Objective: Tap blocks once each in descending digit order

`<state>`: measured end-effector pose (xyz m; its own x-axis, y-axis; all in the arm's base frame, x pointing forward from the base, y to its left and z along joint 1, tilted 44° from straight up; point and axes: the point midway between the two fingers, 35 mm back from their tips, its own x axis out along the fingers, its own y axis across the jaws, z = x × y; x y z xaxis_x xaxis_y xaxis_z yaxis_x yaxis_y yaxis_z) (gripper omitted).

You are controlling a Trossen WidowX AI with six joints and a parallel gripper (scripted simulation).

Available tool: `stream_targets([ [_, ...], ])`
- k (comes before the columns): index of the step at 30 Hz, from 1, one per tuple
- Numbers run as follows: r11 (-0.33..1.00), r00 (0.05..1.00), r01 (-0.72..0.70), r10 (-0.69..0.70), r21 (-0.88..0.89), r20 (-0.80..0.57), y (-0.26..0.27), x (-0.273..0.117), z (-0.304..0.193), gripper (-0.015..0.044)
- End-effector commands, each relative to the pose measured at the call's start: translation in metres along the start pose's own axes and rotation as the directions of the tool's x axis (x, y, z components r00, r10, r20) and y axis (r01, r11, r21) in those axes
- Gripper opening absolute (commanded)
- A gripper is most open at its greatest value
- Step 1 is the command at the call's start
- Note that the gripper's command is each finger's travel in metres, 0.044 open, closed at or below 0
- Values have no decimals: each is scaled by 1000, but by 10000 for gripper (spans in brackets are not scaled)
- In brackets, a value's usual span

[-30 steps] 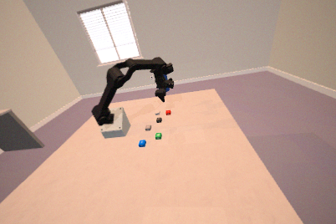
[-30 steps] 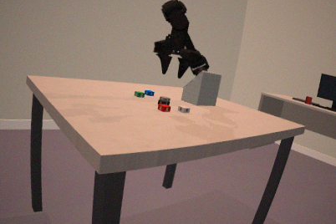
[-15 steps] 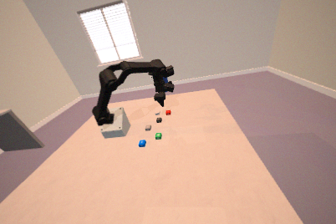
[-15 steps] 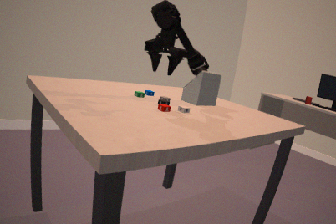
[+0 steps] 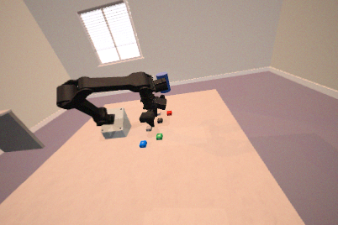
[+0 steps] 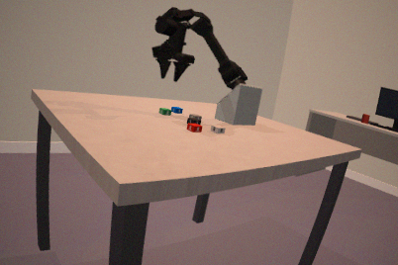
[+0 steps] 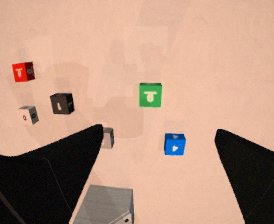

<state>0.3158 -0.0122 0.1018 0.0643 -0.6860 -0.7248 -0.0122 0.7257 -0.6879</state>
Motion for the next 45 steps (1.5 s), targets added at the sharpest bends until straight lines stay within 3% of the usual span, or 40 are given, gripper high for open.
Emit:
stream_targets([
  [1, 1000, 1000, 4, -4, -8, -3, -3, 23, -2, 321],
  [5, 1000, 1000, 9, -9, -8, -3, -4, 77, -4, 216],
  [13, 1000, 1000, 10, -10, -8, -3, -5, 80, -4, 20],
  [45, 1000, 1000, 11, -11, -8, -3, -5, 110, -5, 20],
])
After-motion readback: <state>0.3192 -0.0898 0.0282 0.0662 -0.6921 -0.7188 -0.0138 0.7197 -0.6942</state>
